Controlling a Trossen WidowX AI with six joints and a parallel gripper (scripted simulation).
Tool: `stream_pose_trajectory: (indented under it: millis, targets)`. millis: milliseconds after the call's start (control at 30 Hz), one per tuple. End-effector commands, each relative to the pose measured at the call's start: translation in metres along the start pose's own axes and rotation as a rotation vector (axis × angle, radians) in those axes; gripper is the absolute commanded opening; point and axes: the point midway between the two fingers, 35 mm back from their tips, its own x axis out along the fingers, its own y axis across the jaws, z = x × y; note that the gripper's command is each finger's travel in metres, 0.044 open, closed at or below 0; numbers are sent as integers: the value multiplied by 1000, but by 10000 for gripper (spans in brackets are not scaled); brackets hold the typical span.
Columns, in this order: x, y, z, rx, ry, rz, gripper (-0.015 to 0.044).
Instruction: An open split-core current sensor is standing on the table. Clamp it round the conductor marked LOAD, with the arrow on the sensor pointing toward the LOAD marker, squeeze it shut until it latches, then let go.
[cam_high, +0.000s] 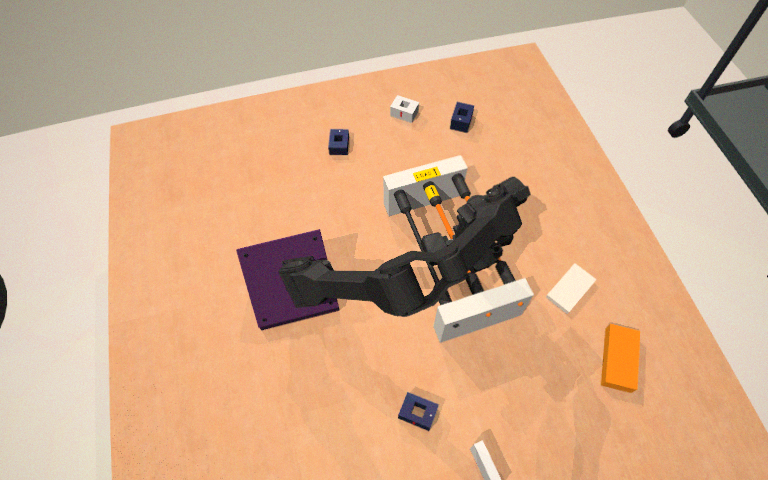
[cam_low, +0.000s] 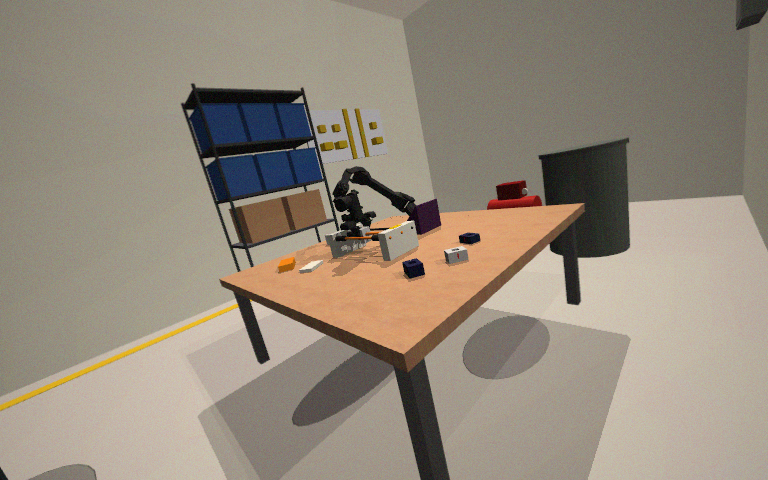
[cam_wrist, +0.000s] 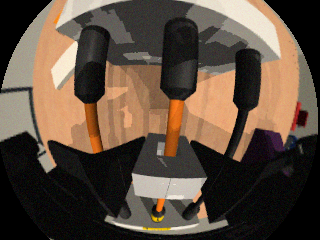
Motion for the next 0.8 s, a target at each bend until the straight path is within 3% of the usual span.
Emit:
stream_pose_trajectory:
  millis: [0,133,767]
  targets:
    - [0,0,0,0,0,3,86]
    - [-3,0,0,2,-4,37,0]
    - [0,-2,0,2,-3,64,0]
